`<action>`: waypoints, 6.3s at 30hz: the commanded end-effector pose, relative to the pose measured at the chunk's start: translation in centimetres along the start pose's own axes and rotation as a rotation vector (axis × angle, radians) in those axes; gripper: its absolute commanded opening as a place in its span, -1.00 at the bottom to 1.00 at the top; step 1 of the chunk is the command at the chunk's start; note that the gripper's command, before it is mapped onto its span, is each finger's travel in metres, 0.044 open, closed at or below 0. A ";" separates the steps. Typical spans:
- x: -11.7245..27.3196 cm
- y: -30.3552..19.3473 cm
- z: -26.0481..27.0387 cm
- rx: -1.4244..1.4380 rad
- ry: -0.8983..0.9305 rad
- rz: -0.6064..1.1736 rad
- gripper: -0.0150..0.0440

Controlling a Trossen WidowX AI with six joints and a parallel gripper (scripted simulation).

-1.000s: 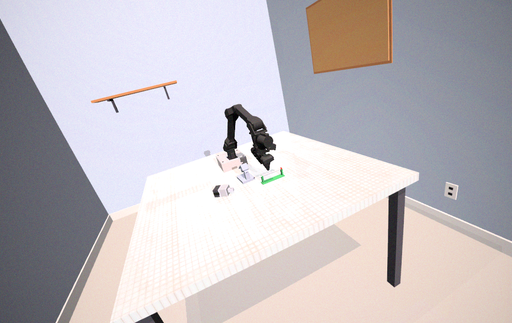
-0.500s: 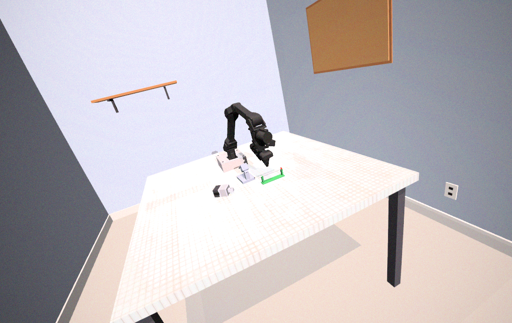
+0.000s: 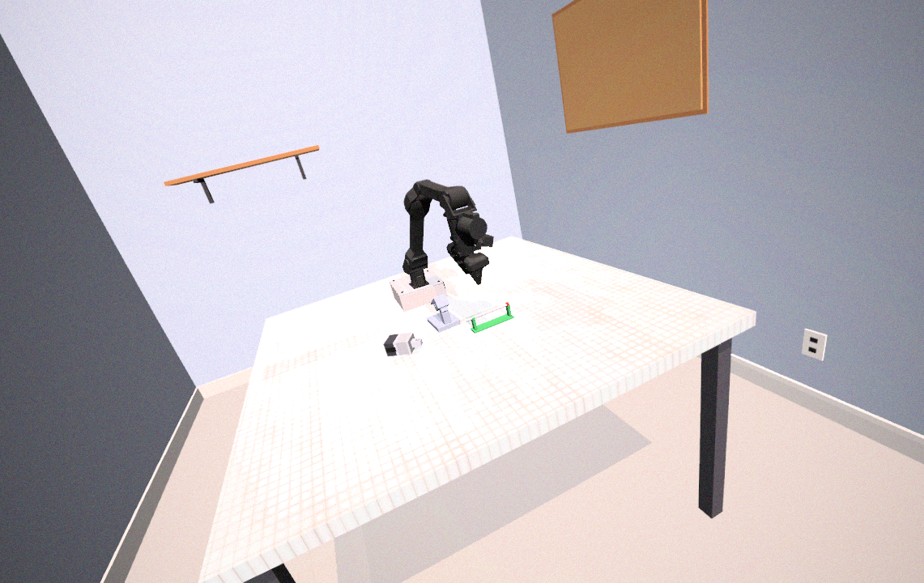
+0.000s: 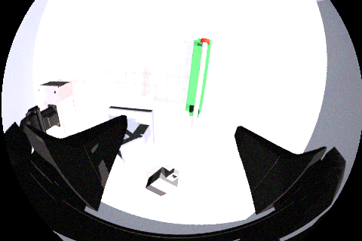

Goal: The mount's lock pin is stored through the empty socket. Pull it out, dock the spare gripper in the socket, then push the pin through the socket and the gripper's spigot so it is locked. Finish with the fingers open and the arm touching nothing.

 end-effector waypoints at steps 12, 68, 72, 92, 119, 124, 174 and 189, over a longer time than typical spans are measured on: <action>-2.3 -20.3 -1.7 -0.292 -0.015 -0.466 1.00; -14.3 -33.3 1.7 -0.467 -0.236 -0.735 1.00; -14.9 -33.4 1.6 -0.467 -0.236 -0.735 1.00; -16.3 -33.4 1.6 -0.467 -0.236 -0.735 0.35; -4.5 -32.5 2.9 -0.467 -0.236 -0.734 -0.49; -4.4 -32.5 2.9 -0.467 -0.236 -0.734 -0.49; -2.7 -26.4 8.8 -1.379 0.235 -0.856 -0.49; -2.2 -24.0 11.3 -1.720 0.444 -0.851 -0.49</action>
Point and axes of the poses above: the point midway between the two fingers, 35 mm back from their tips, its own x axis back along the fingers, its own z axis across the jaws, y = z × x, the point moved 7 cm from there along x, back along the fingers, and after that the axes turned 8 degrees about -x, right-handed, at the moved point
